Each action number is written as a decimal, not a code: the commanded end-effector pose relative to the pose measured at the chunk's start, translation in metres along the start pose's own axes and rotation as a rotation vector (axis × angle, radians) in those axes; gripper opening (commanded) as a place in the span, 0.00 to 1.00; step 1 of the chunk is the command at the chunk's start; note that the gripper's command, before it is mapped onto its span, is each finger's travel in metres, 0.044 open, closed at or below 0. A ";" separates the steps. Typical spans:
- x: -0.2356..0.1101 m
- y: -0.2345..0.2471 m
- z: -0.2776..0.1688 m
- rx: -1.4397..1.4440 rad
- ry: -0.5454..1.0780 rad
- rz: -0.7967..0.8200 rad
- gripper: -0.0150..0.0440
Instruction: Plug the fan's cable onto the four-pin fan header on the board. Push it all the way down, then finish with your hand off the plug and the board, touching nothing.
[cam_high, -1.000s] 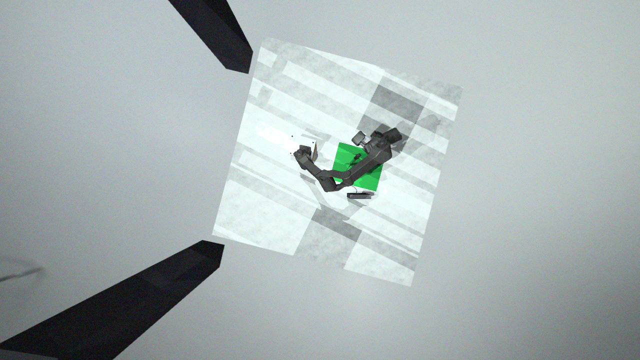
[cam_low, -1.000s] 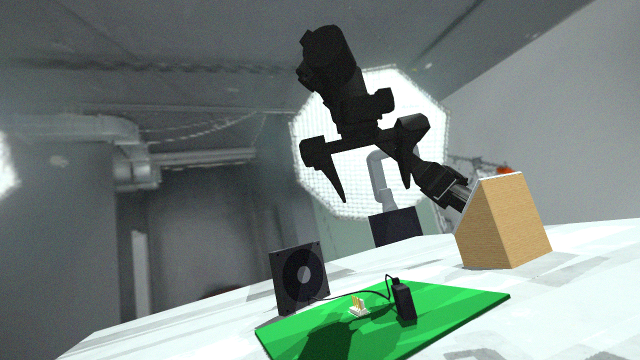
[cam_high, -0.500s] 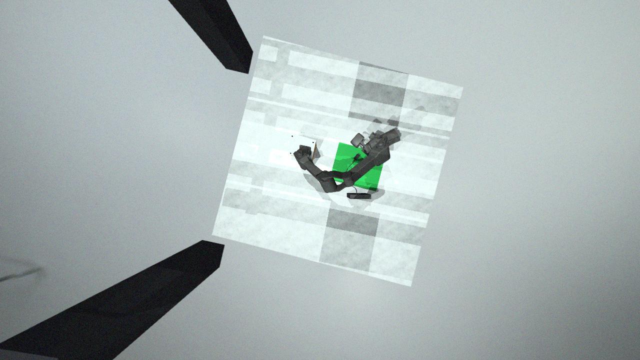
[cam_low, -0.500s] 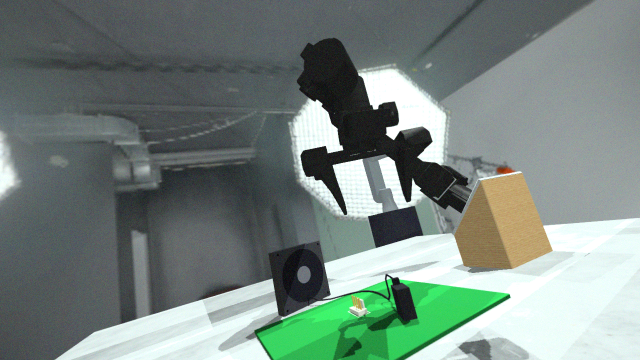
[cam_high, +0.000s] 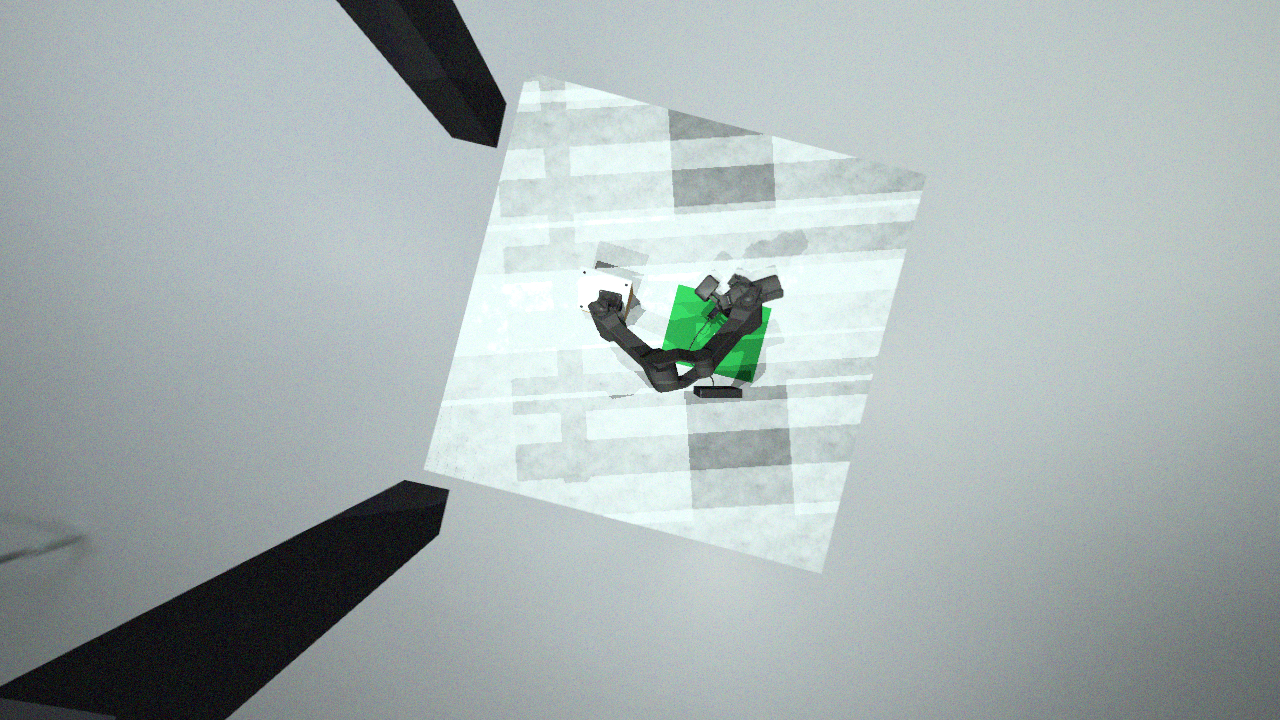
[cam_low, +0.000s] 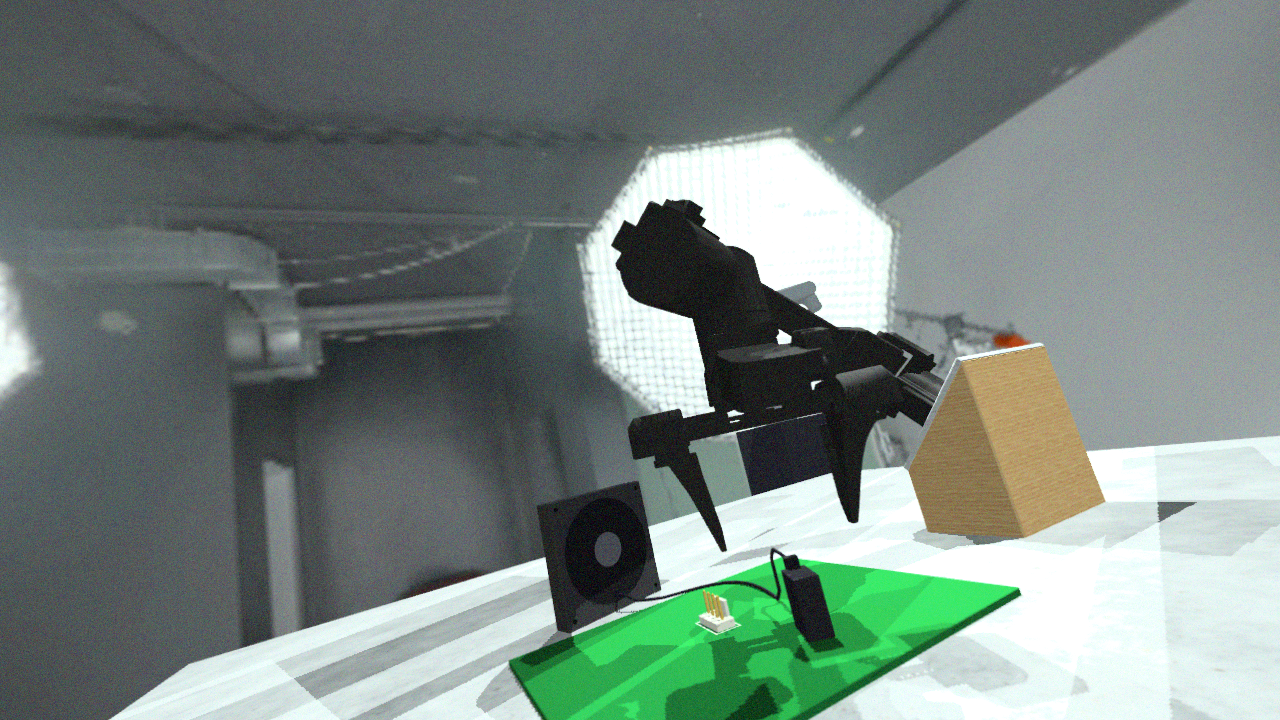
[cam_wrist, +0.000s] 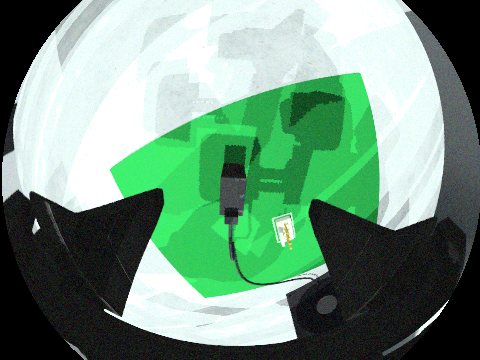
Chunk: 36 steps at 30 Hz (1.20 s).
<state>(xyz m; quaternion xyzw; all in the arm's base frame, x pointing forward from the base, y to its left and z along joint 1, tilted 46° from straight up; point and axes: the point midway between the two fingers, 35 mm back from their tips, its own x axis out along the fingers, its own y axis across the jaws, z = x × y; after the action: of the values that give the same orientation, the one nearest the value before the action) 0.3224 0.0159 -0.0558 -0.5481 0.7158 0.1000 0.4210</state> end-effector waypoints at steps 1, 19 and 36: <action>0.005 0.003 -0.003 -0.011 0.012 0.003 1.00; 0.024 0.002 -0.002 -0.012 0.012 0.003 1.00; 0.052 0.002 -0.004 -0.011 0.014 0.002 1.00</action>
<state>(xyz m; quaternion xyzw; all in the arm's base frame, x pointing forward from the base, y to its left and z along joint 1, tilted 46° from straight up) 0.3231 -0.0133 -0.0831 -0.5498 0.7126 0.0980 0.4247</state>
